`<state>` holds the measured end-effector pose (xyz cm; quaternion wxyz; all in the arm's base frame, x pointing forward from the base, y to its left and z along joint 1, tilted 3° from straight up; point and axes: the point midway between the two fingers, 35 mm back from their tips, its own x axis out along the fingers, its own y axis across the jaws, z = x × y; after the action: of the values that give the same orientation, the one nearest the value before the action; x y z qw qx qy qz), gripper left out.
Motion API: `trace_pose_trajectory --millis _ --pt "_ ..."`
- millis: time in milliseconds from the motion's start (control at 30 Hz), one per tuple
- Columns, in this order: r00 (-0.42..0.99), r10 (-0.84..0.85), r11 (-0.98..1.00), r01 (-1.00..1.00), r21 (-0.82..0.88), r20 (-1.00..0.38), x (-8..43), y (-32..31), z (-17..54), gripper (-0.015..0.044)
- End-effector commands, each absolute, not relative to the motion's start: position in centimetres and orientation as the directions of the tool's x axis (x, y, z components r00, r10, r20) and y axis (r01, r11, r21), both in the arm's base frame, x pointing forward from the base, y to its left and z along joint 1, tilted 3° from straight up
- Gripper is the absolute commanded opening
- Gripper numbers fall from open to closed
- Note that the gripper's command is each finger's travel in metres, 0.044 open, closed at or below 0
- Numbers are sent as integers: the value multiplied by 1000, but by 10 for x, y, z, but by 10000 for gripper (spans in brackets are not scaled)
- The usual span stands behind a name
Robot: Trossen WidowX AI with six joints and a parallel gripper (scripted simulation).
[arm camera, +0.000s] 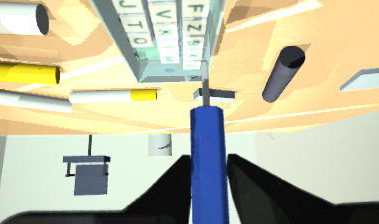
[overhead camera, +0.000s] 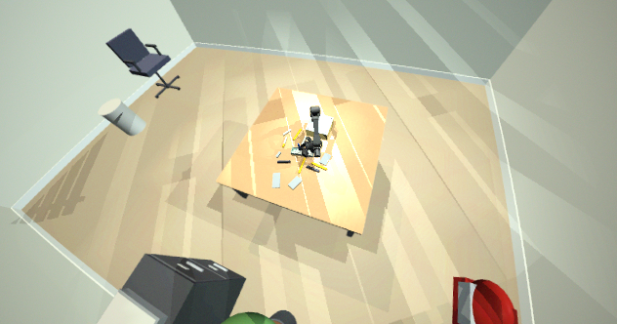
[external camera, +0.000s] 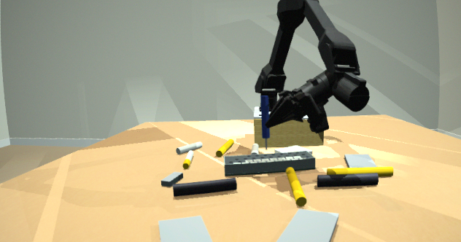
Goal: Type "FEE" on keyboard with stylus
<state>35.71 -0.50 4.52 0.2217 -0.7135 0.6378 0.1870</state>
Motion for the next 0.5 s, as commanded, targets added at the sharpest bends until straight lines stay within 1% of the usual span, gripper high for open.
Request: trace_pose_trajectory --millis 0,267,300,467 --pt "114 -828 -88 -993 -73 -549 357 -5 43 78" --pt "114 -828 -88 -993 -73 -549 357 -5 43 24" --pt "114 -828 -88 -993 -73 -549 357 -4 43 0" --pt "114 -825 -90 -993 -71 -553 357 12 44 0"
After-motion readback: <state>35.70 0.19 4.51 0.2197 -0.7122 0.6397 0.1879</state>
